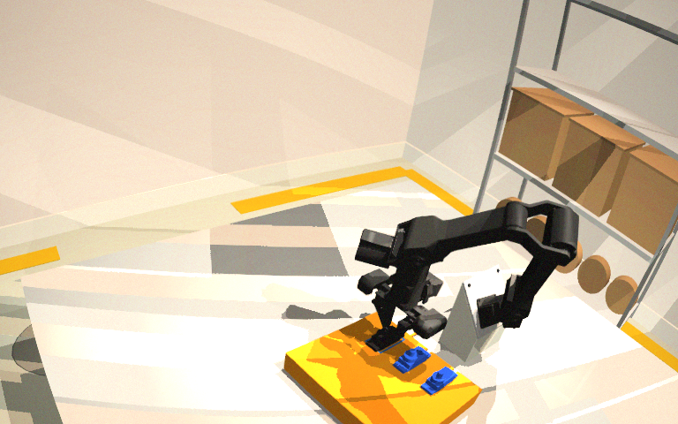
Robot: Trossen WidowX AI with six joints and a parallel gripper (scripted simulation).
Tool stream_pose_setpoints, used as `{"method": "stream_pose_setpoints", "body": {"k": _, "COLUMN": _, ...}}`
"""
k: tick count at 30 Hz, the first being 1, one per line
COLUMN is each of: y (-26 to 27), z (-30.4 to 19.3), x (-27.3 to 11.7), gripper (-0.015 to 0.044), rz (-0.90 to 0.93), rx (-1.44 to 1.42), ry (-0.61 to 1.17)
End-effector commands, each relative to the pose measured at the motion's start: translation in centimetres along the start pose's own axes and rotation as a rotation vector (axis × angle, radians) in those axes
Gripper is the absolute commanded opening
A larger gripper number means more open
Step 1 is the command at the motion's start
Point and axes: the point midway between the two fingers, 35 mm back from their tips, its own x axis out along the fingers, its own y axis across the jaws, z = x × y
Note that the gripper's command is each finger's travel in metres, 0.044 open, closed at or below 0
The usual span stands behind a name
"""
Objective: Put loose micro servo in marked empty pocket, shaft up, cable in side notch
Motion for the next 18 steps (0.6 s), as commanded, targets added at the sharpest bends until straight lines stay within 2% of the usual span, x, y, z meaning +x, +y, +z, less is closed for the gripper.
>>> {"method": "stream_pose_setpoints", "body": {"k": 1, "y": 0.0, "z": 0.0, "x": 0.2, "gripper": 0.0026, "rz": -0.002, "rx": 0.006, "ry": 0.005}}
{"method": "stream_pose_setpoints", "body": {"k": 7, "y": 0.0, "z": 0.0, "x": 0.0, "gripper": 0.0184, "rz": -0.002, "rx": 0.006, "ry": 0.005}}
{"method": "stream_pose_setpoints", "body": {"k": 11, "y": 0.0, "z": 0.0, "x": -0.7, "gripper": 0.0187, "rz": -0.001, "rx": 0.006, "ry": 0.005}}
{"method": "stream_pose_setpoints", "body": {"k": 14, "y": -0.1, "z": 0.2, "x": -3.2, "gripper": 0.0187, "rz": 0.000, "rx": 0.007, "ry": 0.004}}
{"method": "stream_pose_setpoints", "body": {"k": 18, "y": -0.3, "z": 0.4, "x": -3.5, "gripper": 0.0187, "rz": 0.000, "rx": 0.007, "ry": 0.004}}
